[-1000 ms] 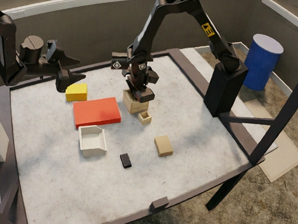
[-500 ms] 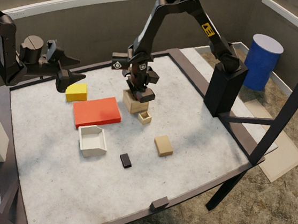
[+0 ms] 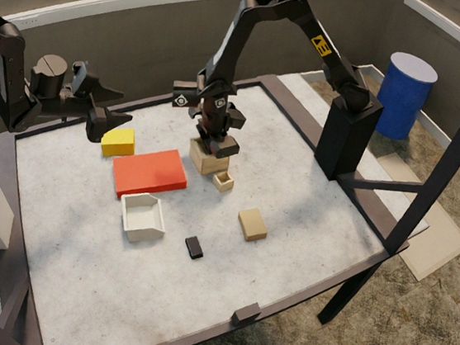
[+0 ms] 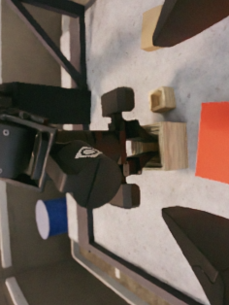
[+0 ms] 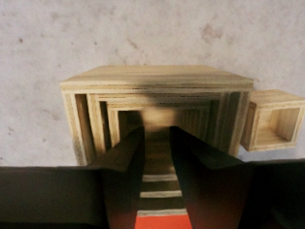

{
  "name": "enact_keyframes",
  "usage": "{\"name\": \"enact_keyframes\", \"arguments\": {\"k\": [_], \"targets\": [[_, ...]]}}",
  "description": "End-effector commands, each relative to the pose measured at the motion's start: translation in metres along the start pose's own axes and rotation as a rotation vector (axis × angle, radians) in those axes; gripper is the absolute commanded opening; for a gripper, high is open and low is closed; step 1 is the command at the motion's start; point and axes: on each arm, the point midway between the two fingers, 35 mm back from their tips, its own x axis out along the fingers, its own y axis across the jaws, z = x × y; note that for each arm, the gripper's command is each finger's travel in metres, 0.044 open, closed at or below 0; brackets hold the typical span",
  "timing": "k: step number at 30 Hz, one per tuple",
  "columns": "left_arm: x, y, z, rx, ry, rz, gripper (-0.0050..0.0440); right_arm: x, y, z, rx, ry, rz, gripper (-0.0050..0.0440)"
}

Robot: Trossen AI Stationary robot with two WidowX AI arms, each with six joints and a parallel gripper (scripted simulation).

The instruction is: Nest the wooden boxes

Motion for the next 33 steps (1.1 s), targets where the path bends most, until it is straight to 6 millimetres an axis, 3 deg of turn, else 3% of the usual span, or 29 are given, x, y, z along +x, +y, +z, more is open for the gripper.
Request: {"name": "enact_keyframes", "arguments": {"k": [1, 10, 19, 33], "targets": [[0.0, 0.001, 0.001, -0.002, -0.002, 0.001, 0.04, -0.005, 0.001, -0.005, -0.003, 0.017, 0.007, 0.0055], [0.0, 0.001, 0.001, -0.002, -0.002, 0.001, 0.04, -0.005, 0.001, -0.005, -0.003, 0.017, 0.007, 0.0002], [0.0, 0.001, 0.001, -0.002, -0.002, 0.001, 0.04, -0.007, 0.002, -0.006, -0.016, 0.019, 0.008, 0.0], [0.0, 0.001, 0.001, -0.002, -0.002, 0.001, 0.04, -0.033, 0.005, -0.014, -0.714, 0.031, 0.027, -0.0005]]}}
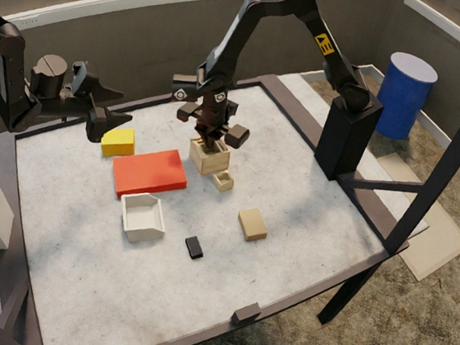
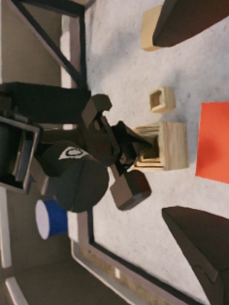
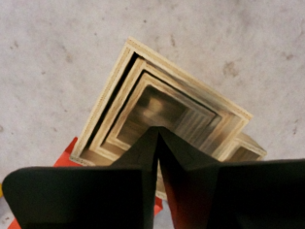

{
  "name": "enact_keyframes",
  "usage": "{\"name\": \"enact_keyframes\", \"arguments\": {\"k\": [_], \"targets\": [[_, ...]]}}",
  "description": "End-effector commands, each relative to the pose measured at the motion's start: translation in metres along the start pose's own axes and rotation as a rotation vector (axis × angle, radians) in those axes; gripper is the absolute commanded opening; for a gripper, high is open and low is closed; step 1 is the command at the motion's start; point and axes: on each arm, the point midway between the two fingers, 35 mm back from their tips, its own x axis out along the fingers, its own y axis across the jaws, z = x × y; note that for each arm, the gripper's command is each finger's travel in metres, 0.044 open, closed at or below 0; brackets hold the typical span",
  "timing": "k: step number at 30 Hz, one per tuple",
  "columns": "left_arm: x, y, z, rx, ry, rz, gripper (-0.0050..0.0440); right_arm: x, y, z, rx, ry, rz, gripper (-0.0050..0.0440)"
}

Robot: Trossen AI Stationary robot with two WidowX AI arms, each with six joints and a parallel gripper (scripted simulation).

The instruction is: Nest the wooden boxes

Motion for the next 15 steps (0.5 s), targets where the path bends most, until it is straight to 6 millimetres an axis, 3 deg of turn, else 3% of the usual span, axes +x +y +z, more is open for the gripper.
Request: {"name": "enact_keyframes", "arguments": {"k": [1, 3, 9, 15], "targets": [[0.0, 0.001, 0.001, -0.002, -0.002, 0.001, 0.04, -0.017, 0.01, -0.007, -0.217, 0.021, 0.028, -0.0005], [0.0, 0.001, 0.001, -0.002, -0.002, 0.001, 0.04, -0.017, 0.01, -0.007, -0.217, 0.021, 0.028, -0.0005], [0.0, 0.001, 0.001, -0.002, -0.002, 0.001, 0.04, -0.027, 0.011, -0.007, -0.547, 0.016, 0.032, -0.005], [0.0, 0.001, 0.001, -0.002, -0.002, 0.001, 0.04, -0.035, 0.011, -0.007, -0.819, 0.012, 0.035, -0.005]]}}
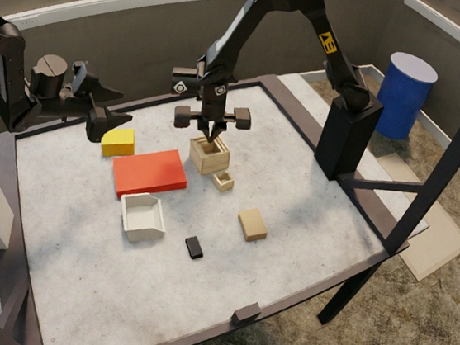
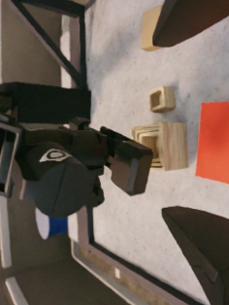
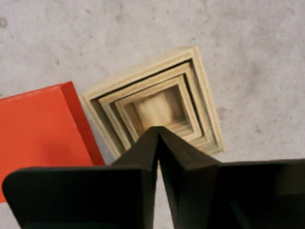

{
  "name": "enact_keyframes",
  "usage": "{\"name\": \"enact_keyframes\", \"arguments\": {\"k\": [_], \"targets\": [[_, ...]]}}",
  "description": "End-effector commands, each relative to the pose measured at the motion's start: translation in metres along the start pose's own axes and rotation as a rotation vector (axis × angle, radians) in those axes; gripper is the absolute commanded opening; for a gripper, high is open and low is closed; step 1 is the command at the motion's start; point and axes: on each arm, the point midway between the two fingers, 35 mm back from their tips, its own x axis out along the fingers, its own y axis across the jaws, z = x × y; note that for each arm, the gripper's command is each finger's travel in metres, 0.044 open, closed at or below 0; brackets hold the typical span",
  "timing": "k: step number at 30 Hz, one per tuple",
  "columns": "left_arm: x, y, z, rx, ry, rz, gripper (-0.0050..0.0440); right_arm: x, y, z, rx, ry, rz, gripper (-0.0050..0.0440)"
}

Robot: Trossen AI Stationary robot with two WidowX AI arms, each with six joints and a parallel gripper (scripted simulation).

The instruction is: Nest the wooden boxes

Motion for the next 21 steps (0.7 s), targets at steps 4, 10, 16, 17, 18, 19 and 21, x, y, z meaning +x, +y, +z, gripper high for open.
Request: {"name": "enact_keyframes", "arguments": {"k": [4, 10, 16, 17, 18, 19, 21], "targets": [[0.0, 0.001, 0.001, -0.002, -0.002, 0.001, 0.04, -0.02, 0.012, 0.0, -0.307, 0.002, 0.037, -0.005], [0.0, 0.001, 0.001, -0.002, -0.002, 0.001, 0.04, -0.029, 0.012, 0.0, -0.593, -0.004, 0.037, -0.005], [0.0, 0.001, 0.001, -0.002, -0.002, 0.001, 0.04, -0.037, 0.011, 0.0, -0.865, -0.009, 0.037, -0.005], [0.0, 0.001, 0.001, -0.002, -0.002, 0.001, 0.04, -0.038, 0.011, 0.0, -0.91, -0.01, 0.037, -0.005], [0.0, 0.001, 0.001, -0.002, -0.002, 0.001, 0.04, -0.039, 0.011, 0.0, -0.955, -0.011, 0.037, -0.005], [0.0, 0.001, 0.001, -0.002, -0.002, 0.001, 0.04, -0.041, 0.011, 0.0, -1.001, -0.012, 0.037, -0.005], [0.0, 0.001, 0.001, -0.002, -0.002, 0.001, 0.04, -0.042, 0.011, 0.0, -1.046, -0.013, 0.037, -0.005]]}}
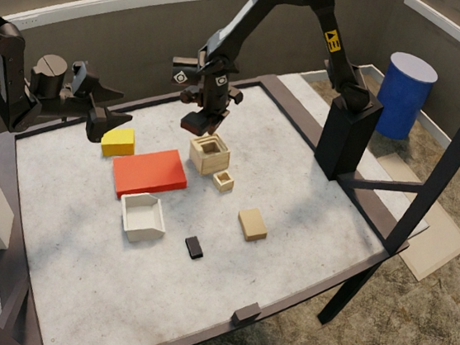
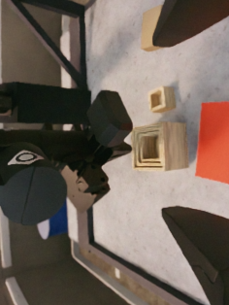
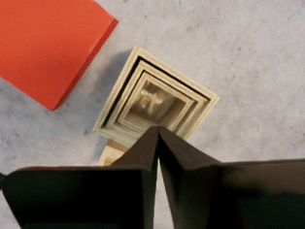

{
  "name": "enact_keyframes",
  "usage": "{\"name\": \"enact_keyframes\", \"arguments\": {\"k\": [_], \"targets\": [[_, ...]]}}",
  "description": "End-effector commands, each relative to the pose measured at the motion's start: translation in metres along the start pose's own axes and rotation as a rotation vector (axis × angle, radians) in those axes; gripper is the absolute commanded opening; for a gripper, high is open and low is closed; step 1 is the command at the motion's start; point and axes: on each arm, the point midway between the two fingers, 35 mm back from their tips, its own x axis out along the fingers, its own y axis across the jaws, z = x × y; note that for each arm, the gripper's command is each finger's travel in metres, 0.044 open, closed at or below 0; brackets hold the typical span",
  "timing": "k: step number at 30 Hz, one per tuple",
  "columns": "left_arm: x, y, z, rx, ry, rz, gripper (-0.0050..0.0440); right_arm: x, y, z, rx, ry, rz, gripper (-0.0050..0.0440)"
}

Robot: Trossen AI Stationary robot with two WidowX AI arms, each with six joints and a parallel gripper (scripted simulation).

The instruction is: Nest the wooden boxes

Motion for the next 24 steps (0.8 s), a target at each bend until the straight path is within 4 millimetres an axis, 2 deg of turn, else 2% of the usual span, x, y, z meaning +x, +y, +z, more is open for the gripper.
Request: {"name": "enact_keyframes", "arguments": {"k": [1, 3, 15, 24], "targets": [[0.0, 0.001, 0.001, -0.002, -0.002, 0.001, 0.04, -0.015, 0.007, 0.009, -0.134, -0.025, 0.029, -0.005], [0.0, 0.001, 0.001, -0.002, -0.002, 0.001, 0.04, -0.019, 0.007, 0.008, -0.283, -0.027, 0.027, -0.005], [0.0, 0.001, 0.001, -0.002, -0.002, 0.001, 0.04, -0.034, 0.006, 0.007, -0.82, -0.035, 0.019, -0.005], [0.0, 0.001, 0.001, -0.002, -0.002, 0.001, 0.04, -0.029, 0.003, 0.002, -0.84, -0.015, 0.012, -0.005]]}}
